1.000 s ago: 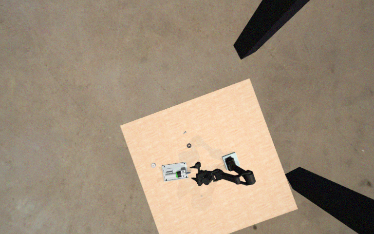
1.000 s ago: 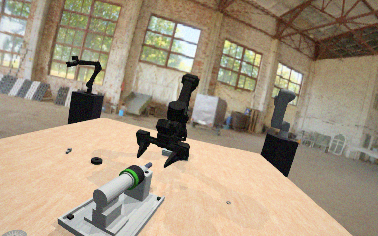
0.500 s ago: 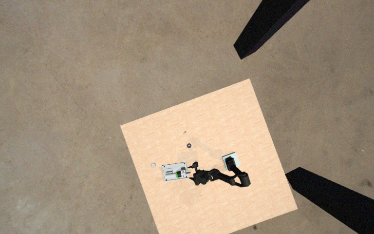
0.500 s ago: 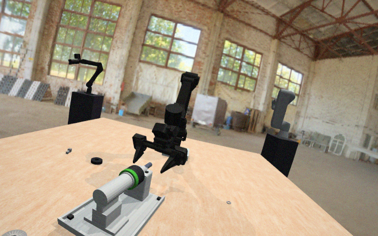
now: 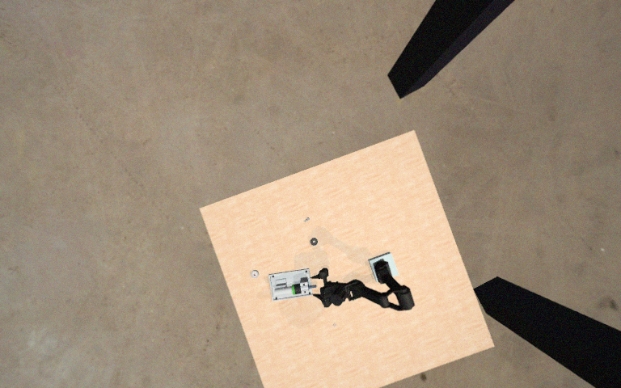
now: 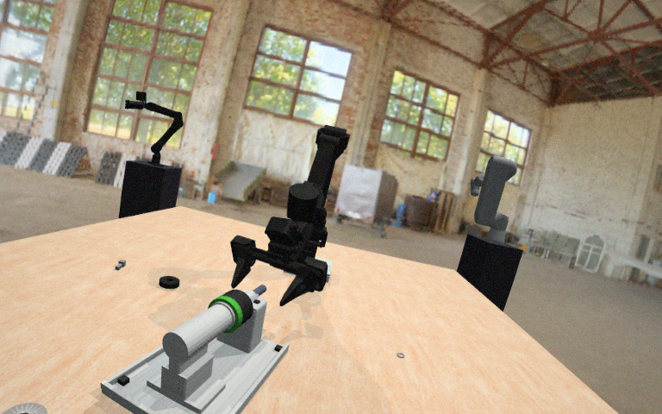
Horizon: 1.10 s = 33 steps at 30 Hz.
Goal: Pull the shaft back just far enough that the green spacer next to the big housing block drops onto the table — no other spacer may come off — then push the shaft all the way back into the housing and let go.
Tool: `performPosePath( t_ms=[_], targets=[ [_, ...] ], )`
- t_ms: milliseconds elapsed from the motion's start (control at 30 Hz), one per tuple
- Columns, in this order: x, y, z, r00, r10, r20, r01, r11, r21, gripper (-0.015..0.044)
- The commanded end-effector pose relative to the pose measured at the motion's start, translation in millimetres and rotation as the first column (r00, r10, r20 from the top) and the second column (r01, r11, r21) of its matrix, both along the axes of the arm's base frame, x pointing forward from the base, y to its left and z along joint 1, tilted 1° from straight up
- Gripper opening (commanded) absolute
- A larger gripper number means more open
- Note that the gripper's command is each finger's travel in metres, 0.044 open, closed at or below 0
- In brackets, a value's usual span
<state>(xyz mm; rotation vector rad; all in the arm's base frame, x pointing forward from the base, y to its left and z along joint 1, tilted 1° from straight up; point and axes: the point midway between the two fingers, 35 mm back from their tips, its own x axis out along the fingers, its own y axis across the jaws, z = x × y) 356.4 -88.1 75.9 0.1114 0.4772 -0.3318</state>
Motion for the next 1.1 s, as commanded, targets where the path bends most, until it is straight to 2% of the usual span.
performPosePath(
  t_ms=[0, 1067],
  targets=[
    [0.5, 0.3, -0.9, 1.000, 0.005, -0.003, -0.005, 1.000, -0.002, 0.0440],
    [13.6, -4.2, -8.0, 1.000, 0.005, -0.002, -0.005, 1.000, -0.003, 0.0440]
  ],
)
